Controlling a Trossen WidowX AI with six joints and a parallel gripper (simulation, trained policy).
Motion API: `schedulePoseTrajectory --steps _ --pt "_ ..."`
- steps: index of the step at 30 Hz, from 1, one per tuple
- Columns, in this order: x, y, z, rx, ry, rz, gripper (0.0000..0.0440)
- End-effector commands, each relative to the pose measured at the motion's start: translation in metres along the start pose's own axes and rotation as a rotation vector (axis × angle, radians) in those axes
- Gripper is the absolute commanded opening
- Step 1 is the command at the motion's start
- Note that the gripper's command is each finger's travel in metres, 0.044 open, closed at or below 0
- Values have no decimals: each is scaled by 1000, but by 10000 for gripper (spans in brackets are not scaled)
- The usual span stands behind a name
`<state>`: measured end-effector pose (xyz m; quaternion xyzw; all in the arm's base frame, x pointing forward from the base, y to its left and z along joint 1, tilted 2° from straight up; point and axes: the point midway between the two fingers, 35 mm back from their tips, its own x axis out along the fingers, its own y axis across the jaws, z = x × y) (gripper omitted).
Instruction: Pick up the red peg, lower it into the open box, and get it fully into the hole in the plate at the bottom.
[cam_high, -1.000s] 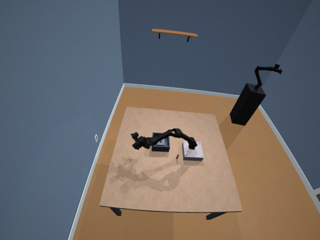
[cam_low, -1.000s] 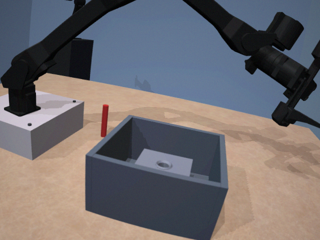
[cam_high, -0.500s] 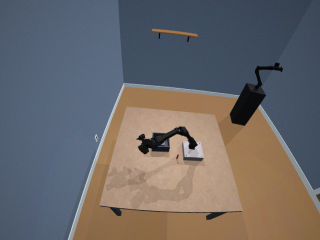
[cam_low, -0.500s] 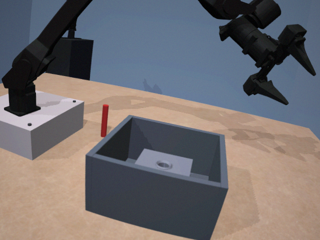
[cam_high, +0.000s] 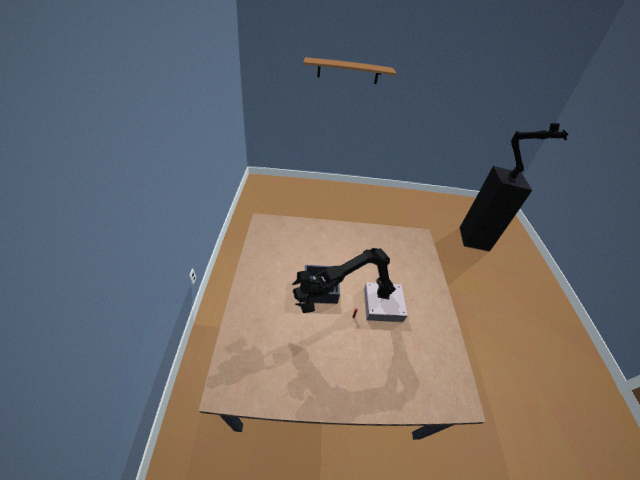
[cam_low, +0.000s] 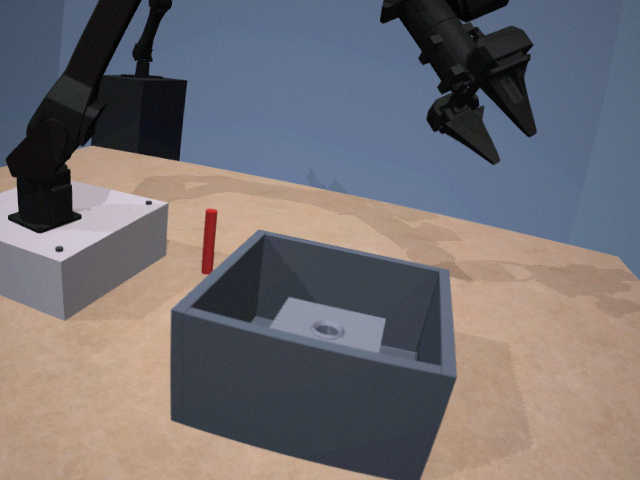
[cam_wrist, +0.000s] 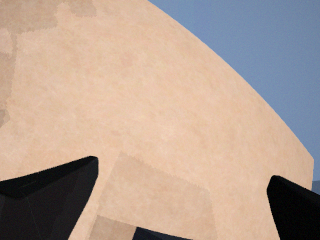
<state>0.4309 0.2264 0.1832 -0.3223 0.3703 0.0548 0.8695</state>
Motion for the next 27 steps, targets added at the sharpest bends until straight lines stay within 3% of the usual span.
schedulePoseTrajectory --steps 1,15,27 --pt "-13 10 -16 85 43 53 440" --pt "-76 36 -85 496 276 185 440" --pt "-119 55 -158 815 551 164 440"
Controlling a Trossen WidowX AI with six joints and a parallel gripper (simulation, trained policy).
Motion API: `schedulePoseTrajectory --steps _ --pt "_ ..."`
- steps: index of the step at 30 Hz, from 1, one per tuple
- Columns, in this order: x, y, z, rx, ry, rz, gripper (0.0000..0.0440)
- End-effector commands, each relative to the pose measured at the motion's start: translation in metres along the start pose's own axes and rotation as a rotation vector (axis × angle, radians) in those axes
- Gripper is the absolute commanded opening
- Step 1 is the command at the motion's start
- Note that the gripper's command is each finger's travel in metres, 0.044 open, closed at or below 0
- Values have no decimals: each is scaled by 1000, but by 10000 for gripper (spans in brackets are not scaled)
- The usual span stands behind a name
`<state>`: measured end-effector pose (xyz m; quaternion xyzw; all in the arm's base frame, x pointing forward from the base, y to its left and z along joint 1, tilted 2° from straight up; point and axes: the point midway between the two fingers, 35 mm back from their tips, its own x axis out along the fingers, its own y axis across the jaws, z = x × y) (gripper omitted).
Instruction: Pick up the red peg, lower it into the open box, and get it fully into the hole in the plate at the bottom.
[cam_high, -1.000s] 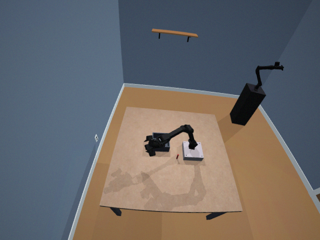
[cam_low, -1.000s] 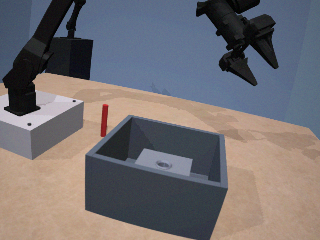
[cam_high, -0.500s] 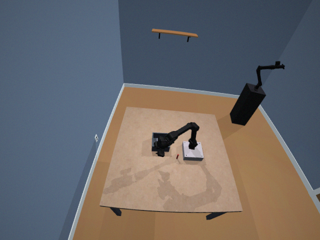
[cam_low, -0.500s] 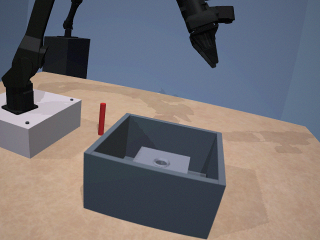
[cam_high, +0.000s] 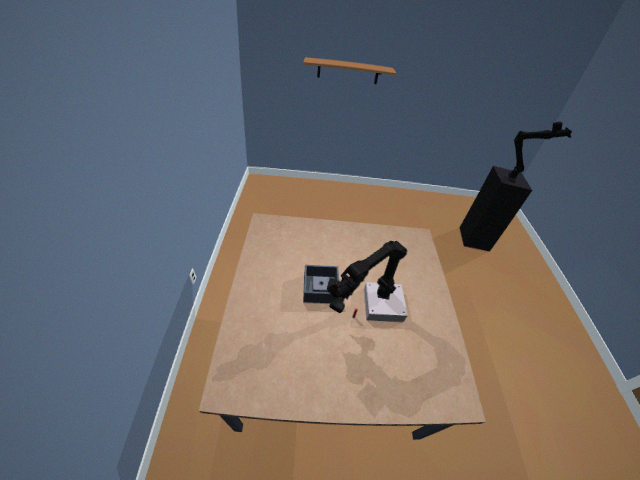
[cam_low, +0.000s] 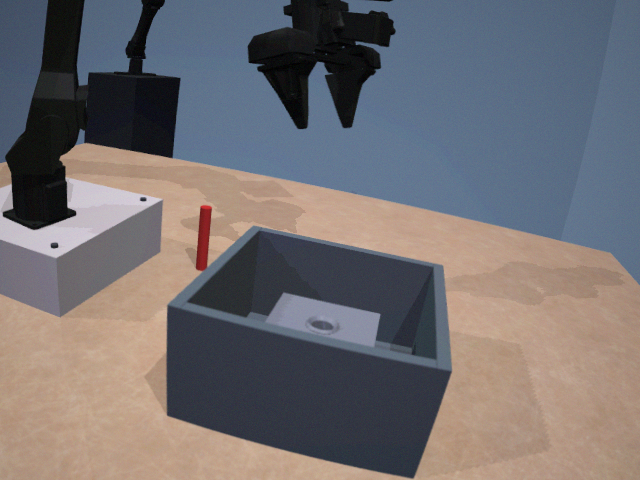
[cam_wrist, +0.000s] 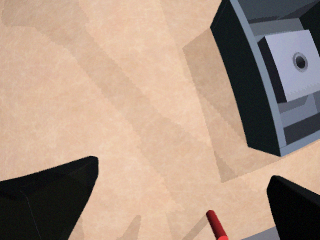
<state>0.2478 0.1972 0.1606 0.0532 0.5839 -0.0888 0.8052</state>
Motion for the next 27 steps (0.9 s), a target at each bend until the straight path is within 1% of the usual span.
schedulePoseTrajectory --steps 1,6,12,19,27 --pt "3 -13 -24 84 70 -34 440" --pt "8 -31 -52 197 151 -93 440" --pt "20 -47 -78 287 222 -157 440" --pt "39 -58 -97 355 275 -200 440" --pt "65 -63 -112 405 307 -211 440"
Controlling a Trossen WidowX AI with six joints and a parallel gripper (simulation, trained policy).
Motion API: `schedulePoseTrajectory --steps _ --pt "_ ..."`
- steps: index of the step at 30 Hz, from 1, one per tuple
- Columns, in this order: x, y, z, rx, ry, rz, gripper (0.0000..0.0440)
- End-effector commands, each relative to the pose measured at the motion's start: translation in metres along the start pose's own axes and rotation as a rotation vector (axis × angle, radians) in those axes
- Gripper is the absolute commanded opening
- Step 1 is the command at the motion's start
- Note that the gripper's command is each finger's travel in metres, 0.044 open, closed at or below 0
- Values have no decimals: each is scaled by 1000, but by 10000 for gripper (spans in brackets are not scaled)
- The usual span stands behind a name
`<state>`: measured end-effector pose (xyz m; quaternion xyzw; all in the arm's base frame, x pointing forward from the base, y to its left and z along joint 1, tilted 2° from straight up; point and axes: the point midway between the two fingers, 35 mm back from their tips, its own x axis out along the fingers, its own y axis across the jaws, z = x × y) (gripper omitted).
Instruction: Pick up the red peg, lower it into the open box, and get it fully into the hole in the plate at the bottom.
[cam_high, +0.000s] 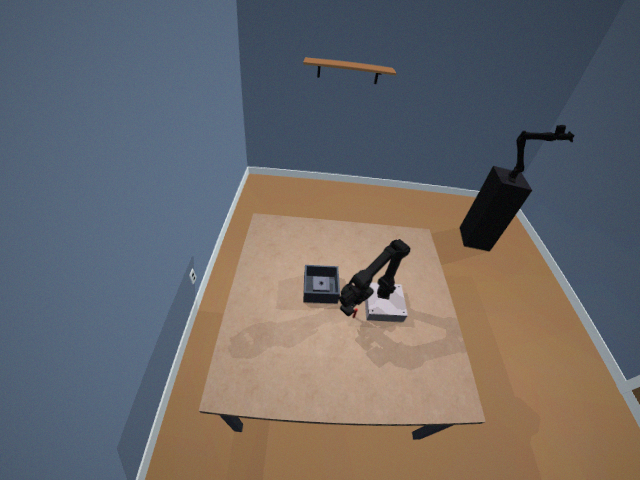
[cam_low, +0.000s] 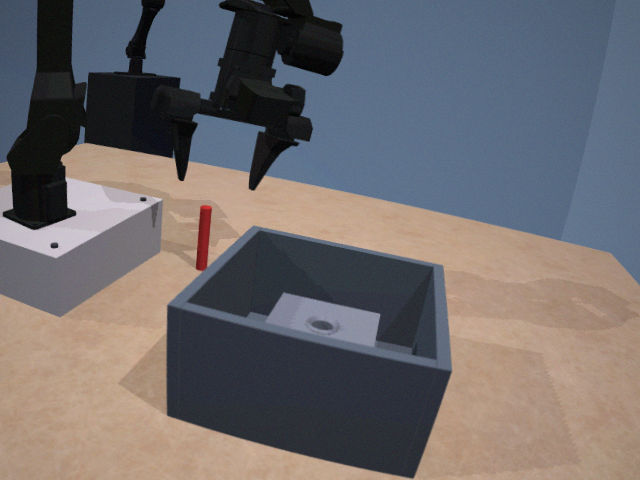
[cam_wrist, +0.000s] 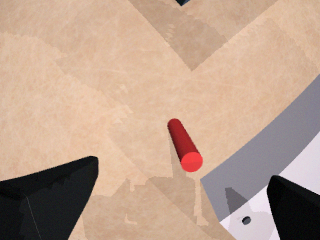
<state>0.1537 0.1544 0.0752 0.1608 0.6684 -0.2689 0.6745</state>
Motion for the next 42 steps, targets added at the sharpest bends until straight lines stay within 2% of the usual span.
schedulePoseTrajectory --steps 1,16,18,29,34,42 --pt "15 -3 -2 22 18 -11 440" --pt "75 6 -5 52 28 28 433" --pt "82 6 -5 50 32 25 401" --pt "105 0 -9 53 54 -35 117" --pt "108 -1 -10 48 58 -70 9" --pt "80 15 1 20 8 -18 0"
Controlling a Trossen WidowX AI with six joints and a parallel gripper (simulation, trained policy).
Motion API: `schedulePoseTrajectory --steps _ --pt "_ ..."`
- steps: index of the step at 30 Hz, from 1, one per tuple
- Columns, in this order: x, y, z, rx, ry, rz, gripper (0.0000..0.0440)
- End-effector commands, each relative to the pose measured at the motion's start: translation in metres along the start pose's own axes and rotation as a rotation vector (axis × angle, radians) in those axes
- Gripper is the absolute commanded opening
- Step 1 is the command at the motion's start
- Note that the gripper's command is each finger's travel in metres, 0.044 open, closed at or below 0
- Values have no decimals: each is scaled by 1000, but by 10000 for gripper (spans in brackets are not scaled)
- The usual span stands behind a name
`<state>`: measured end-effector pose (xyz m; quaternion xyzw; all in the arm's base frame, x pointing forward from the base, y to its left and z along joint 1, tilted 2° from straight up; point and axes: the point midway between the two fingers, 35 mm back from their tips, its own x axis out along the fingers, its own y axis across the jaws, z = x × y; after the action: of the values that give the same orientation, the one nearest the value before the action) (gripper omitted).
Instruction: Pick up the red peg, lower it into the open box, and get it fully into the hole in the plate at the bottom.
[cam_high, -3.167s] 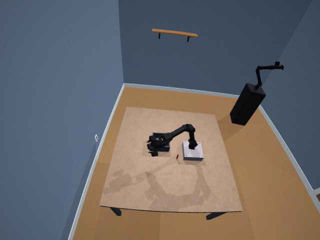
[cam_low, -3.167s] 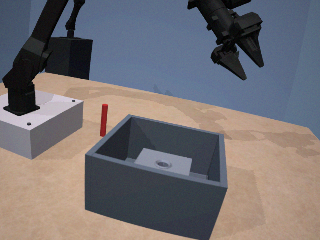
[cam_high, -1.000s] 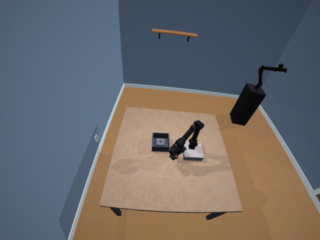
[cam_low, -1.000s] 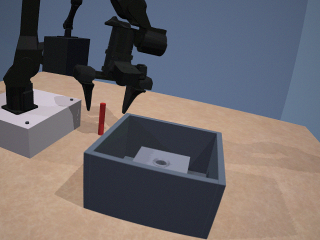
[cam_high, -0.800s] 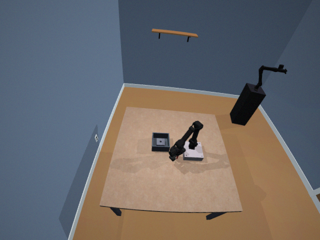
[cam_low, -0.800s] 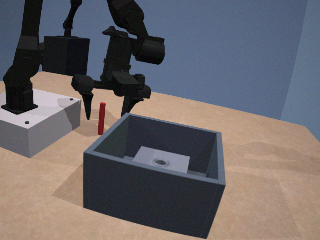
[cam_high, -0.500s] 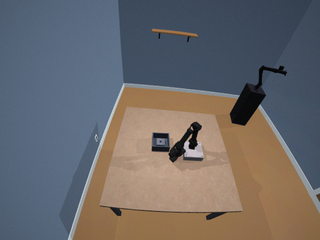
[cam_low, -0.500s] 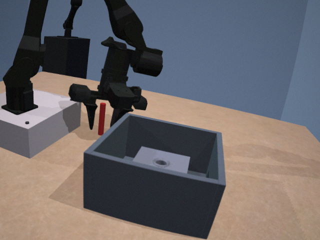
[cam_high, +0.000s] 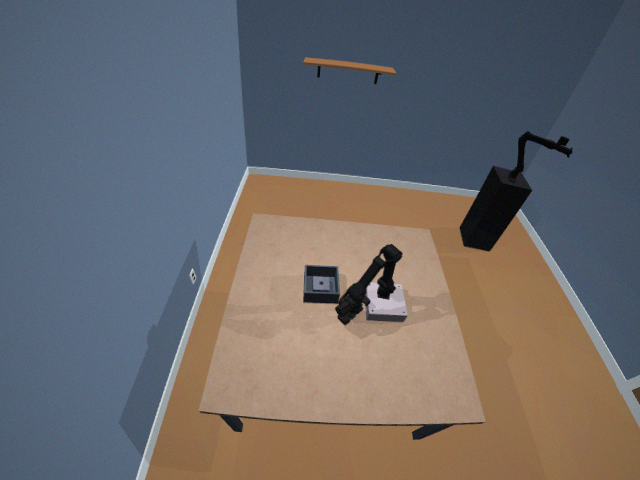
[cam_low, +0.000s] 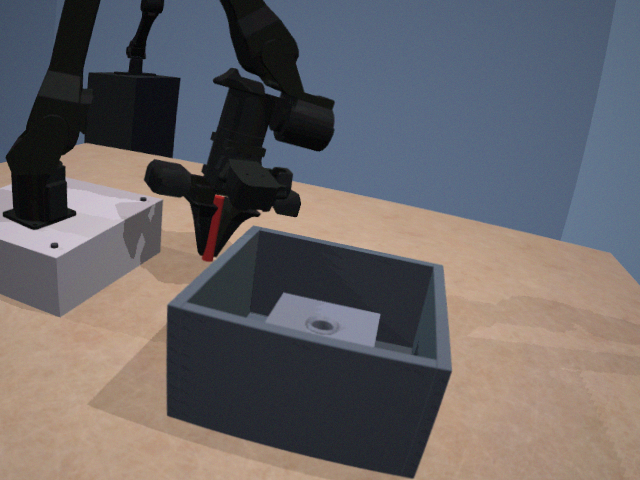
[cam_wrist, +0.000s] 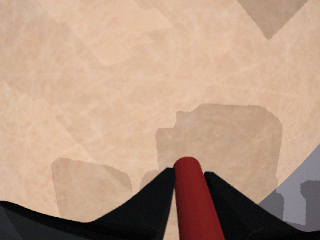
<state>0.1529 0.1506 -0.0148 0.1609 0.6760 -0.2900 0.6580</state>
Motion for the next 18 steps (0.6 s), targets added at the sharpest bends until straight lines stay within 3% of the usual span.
schedulePoseTrajectory --steps 1,18 --pt "-15 7 5 -10 -22 27 0" --pt "-88 16 43 64 -114 92 0"
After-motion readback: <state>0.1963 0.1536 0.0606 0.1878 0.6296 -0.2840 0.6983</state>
